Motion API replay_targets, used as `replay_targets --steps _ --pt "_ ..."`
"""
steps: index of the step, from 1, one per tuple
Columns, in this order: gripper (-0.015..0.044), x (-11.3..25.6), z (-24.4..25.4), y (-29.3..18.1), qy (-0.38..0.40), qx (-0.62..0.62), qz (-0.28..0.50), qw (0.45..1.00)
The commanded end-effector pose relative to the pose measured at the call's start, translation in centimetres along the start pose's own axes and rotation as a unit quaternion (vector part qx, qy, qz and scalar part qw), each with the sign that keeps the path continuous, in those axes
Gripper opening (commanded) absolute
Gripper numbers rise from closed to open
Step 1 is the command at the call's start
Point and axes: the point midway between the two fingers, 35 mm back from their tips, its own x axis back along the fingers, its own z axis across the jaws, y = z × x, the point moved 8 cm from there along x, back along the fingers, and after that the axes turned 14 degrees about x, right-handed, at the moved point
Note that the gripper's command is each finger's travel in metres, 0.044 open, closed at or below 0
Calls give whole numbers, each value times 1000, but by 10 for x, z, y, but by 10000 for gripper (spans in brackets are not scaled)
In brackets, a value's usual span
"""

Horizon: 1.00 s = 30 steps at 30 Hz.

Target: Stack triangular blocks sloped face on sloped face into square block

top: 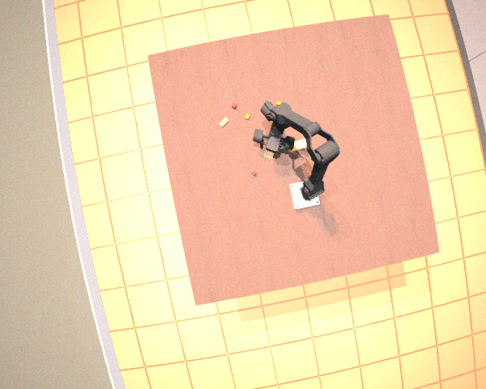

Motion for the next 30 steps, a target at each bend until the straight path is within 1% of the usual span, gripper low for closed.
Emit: replay_targets --steps 1,6,12,17,22,30 --pt "309 -2 0 1 -1 -3 -2 1000" --pt "177 -2 0 1 -1 -3 -2 1000" --pt "138 -2 0 1 -1 -3 -2 1000" --pt "6 1 0 2 0 -1 -2 1000" --pt "0 1 0 4 2 -1 7 1000" --pt "0 2 -8 33 28 -1 108 994"
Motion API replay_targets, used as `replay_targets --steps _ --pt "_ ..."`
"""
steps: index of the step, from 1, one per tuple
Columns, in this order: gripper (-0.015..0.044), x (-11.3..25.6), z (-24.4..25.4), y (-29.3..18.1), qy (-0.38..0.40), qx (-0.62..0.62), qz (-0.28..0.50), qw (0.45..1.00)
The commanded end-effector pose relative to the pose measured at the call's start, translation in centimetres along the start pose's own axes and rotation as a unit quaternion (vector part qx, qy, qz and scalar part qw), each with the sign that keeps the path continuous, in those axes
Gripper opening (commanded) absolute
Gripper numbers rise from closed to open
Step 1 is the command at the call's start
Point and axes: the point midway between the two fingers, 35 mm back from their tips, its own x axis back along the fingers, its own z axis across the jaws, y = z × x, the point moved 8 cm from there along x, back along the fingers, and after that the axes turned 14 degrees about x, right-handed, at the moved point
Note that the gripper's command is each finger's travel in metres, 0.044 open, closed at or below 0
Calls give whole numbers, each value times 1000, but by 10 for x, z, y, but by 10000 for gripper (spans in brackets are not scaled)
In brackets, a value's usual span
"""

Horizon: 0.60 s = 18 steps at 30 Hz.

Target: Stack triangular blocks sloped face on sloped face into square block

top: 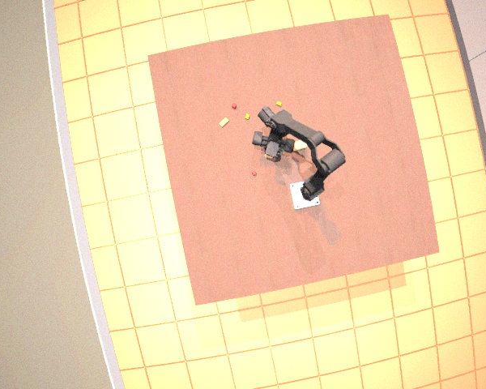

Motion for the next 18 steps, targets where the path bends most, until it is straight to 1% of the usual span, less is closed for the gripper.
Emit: replay_targets --steps 1,9,18 --pt "0 1 -3 14 11 -2 44 999" --pt "0 2 -10 42 36 -2 143 989" --pt "0 -5 -19 74 64 -2 253 965"
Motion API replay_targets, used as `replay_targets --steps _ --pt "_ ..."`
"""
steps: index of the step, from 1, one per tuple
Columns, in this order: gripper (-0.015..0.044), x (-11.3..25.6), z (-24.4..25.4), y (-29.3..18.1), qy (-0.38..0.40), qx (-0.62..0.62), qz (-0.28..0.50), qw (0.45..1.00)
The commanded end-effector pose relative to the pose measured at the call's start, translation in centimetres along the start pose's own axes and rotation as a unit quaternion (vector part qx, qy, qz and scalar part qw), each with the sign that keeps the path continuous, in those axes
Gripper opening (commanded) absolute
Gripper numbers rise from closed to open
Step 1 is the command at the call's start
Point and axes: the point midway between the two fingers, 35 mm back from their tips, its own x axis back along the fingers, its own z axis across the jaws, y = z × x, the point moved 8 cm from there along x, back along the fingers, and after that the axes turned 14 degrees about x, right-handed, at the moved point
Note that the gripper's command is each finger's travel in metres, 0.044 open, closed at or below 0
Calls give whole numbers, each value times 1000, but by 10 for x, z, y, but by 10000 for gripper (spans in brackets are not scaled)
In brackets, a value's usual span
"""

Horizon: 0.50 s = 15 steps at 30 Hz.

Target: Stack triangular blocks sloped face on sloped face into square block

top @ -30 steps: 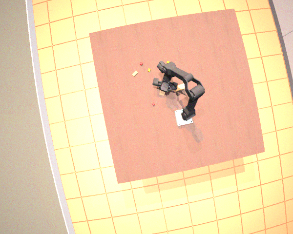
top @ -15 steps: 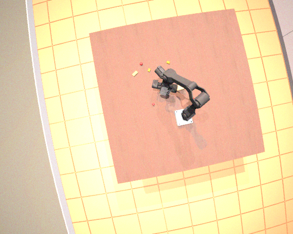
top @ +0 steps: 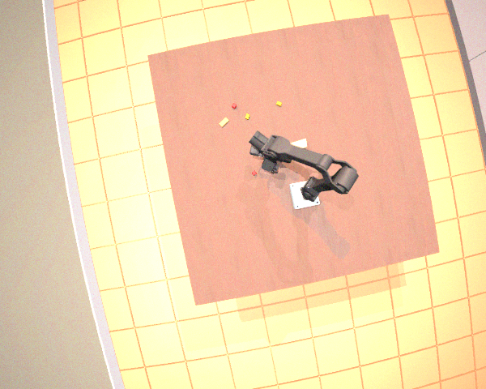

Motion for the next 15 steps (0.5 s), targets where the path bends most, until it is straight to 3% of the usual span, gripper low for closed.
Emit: replay_targets --steps 1,15 --pt "0 2 -2 14 11 -2 46 999" --pt "0 -2 -15 64 55 -3 218 974"
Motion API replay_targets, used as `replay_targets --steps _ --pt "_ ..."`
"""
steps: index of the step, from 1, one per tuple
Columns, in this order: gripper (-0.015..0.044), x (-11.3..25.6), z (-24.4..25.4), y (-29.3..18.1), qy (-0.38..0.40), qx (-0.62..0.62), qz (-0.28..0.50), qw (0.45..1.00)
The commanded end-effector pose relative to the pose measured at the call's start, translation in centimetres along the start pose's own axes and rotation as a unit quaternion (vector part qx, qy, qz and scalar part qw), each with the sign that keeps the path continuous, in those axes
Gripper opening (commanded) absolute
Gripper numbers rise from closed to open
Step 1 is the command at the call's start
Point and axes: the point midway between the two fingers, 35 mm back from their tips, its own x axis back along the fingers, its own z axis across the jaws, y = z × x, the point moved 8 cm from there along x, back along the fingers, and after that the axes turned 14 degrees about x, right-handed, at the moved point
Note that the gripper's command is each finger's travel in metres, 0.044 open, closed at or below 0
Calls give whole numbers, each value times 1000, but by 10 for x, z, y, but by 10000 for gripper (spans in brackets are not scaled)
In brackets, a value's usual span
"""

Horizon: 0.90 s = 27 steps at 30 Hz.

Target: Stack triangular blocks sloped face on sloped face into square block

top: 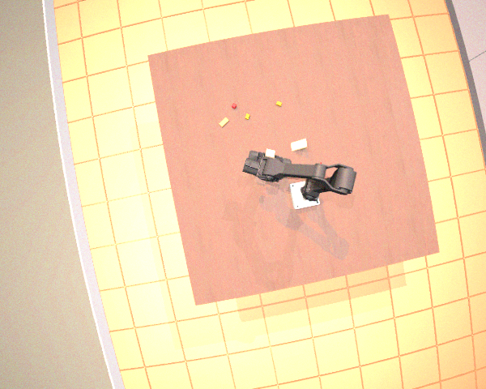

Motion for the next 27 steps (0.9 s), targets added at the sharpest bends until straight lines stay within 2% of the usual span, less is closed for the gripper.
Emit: replay_targets --steps 1,9,10,25,27 --pt "0 1 -2 14 12 0 46 999" --pt "0 1 -9 43 38 -1 146 989" --pt "26 2 -8 34 30 -2 110 993" --pt "420 2 -8 34 30 -2 110 993" --pt "440 2 -8 34 30 -2 110 993"
